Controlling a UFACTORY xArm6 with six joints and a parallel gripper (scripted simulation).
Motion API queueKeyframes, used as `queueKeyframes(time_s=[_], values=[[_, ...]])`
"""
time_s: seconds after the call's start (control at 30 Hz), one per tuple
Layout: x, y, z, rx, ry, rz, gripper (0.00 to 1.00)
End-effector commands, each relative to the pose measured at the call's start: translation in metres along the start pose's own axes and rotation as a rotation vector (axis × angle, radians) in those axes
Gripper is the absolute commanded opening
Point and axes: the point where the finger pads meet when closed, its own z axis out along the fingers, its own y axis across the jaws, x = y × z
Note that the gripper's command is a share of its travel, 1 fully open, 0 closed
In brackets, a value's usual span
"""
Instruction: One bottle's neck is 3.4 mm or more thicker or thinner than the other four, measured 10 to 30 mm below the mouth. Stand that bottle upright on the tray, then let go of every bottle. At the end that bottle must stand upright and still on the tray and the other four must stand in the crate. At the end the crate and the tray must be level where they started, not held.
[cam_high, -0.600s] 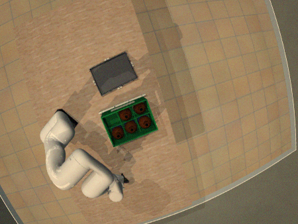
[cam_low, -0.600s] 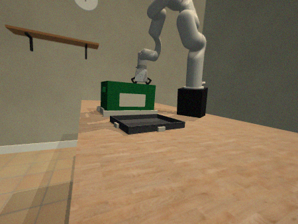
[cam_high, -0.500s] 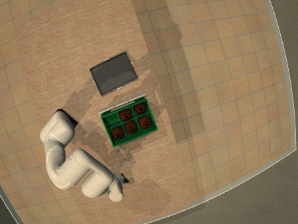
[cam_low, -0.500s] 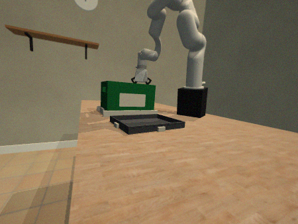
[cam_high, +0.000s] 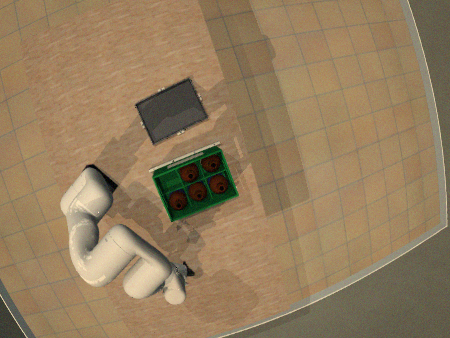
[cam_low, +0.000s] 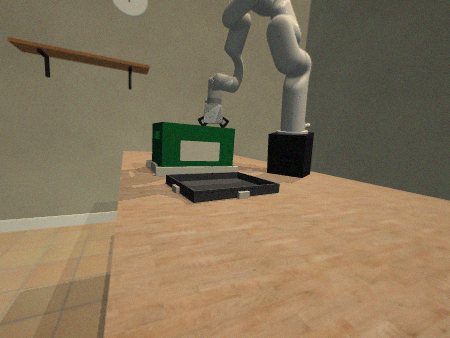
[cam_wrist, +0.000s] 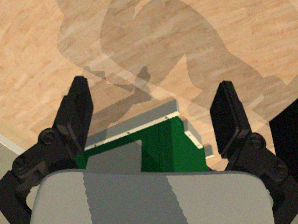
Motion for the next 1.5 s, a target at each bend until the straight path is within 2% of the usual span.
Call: queueKeyframes(time_s=[0.0, 0.07, 0.43, 0.77, 0.87, 1.0, 1.07, 1.1, 1.47], values=[[0.001, -0.002, -0.009, 0.005, 0.000, -0.001, 1.00], [0.001, -0.005, -0.041, 0.008, -0.003, -0.003, 1.00], [0.000, 0.000, -0.100, 0.003, 0.003, -0.001, 1.00], [-0.005, -0.002, -0.101, 0.003, 0.003, -0.024, 1.00], [-0.035, -0.017, -0.099, 0.000, 0.006, -0.178, 1.00], [-0.053, -0.024, -0.098, -0.001, 0.007, -0.267, 1.00], [-0.053, -0.024, -0.098, -0.001, 0.007, -0.267, 1.00], [-0.070, -0.030, -0.097, -0.002, 0.008, -0.347, 1.00], [-0.129, -0.045, -0.093, -0.004, 0.010, -0.627, 1.00]])
